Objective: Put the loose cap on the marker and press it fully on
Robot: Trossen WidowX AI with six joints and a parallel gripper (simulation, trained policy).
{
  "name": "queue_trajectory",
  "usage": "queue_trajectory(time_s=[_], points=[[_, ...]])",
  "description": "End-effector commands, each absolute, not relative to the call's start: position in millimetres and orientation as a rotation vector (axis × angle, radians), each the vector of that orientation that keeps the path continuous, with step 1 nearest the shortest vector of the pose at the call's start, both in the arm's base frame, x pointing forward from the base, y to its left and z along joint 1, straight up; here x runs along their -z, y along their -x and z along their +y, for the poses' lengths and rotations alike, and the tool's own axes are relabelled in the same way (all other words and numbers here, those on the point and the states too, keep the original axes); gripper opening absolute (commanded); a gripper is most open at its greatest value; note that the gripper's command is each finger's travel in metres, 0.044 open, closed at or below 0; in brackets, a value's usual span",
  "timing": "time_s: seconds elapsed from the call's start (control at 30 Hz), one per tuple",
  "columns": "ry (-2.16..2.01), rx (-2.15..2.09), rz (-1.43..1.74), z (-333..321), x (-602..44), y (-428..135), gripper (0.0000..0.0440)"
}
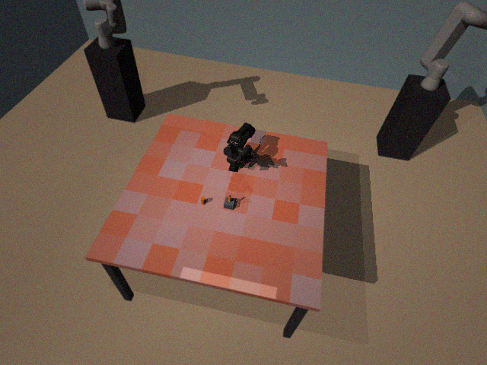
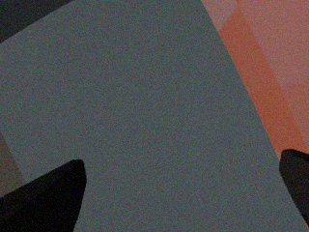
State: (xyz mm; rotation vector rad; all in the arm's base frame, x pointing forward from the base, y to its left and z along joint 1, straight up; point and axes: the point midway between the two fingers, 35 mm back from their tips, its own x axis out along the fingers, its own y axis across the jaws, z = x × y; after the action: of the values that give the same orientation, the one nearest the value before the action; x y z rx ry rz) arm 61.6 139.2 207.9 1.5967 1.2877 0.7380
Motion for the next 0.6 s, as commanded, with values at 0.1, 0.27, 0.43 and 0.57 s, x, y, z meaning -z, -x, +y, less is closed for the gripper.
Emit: queue_trajectory(time_s=[0.1, 0.27, 0.43, 0.57], points=[[-1.603, -0.703, 1.282, 138, -210, -65, 0.0300], [-1.614, -0.659, 1.277, 135, -213, -70, 0.0254], [-1.610, -0.627, 1.260, 133, -218, -75, 0.0266], [-1.602, -0.603, 1.243, 130, -222, -80, 0.0276]])
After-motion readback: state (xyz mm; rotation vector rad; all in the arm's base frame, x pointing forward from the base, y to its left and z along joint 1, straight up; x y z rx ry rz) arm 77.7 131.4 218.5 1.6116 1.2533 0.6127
